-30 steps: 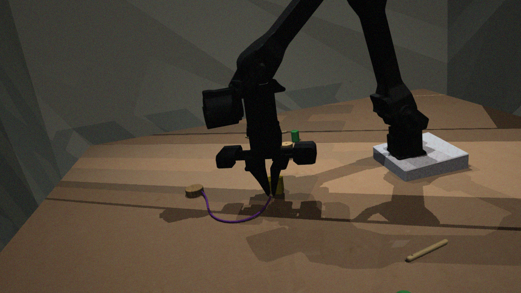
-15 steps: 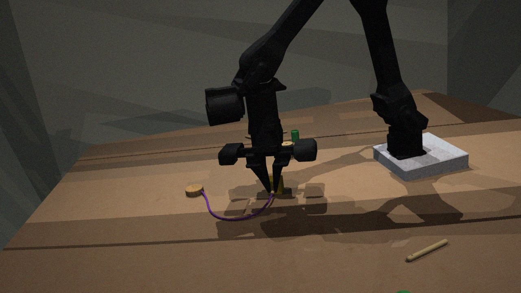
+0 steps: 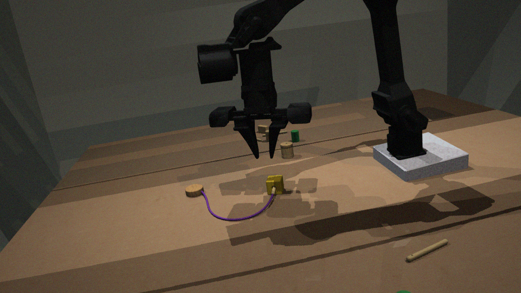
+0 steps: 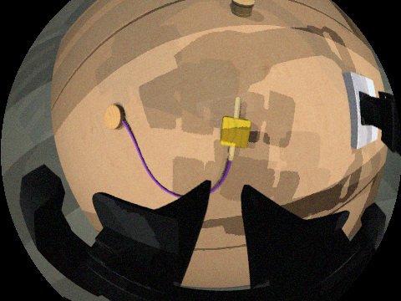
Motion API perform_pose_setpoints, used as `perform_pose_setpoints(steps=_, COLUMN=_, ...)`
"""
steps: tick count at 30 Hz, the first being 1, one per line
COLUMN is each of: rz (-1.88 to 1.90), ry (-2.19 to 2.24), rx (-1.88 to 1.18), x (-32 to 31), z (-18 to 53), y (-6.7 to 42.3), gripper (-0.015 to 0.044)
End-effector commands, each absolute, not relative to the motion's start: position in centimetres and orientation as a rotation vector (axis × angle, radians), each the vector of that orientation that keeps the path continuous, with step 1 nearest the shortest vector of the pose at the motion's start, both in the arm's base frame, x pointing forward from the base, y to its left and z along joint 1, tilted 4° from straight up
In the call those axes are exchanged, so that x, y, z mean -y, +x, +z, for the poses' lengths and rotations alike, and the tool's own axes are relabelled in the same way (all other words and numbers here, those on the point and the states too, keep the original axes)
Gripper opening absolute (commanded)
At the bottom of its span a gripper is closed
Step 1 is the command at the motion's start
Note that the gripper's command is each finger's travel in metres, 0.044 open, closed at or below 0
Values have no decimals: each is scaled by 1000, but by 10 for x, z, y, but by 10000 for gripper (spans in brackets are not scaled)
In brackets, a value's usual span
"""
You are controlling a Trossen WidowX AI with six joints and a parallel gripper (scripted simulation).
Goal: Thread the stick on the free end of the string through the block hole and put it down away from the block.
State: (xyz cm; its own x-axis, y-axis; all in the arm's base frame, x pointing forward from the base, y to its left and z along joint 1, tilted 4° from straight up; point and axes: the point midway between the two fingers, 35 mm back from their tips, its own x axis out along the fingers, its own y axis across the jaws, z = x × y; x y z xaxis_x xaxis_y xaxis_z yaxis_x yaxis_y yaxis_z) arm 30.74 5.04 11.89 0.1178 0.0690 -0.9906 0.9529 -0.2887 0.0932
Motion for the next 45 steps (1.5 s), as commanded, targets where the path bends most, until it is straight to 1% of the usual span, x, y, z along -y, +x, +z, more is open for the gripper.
perform_pose_setpoints(steps=1, rz=-1313, ry=1517, rx=-1054, x=-49, z=125, y=302, gripper=121)
perform_pose_setpoints(steps=4, rz=-1283, ry=1522, rx=-1047, x=-50, z=124, y=306, gripper=121)
perform_pose_setpoints(steps=6, rz=-1197, ry=1428, rx=-1106, x=-47, z=124, y=305, gripper=121)
perform_pose_setpoints(steps=13, rz=-734, ry=911, rx=-1339, x=-35, z=123, y=302, gripper=121)
perform_pose_setpoints(steps=20, rz=-263, ry=383, rx=-1455, x=-24, z=121, y=299, gripper=121)
perform_pose_setpoints(steps=32, rz=148, ry=-79, rx=-1467, x=-13, z=120, y=295, gripper=121)
perform_pose_setpoints(steps=45, rz=595, ry=-578, rx=-1386, x=-2, z=118, y=290, gripper=121)
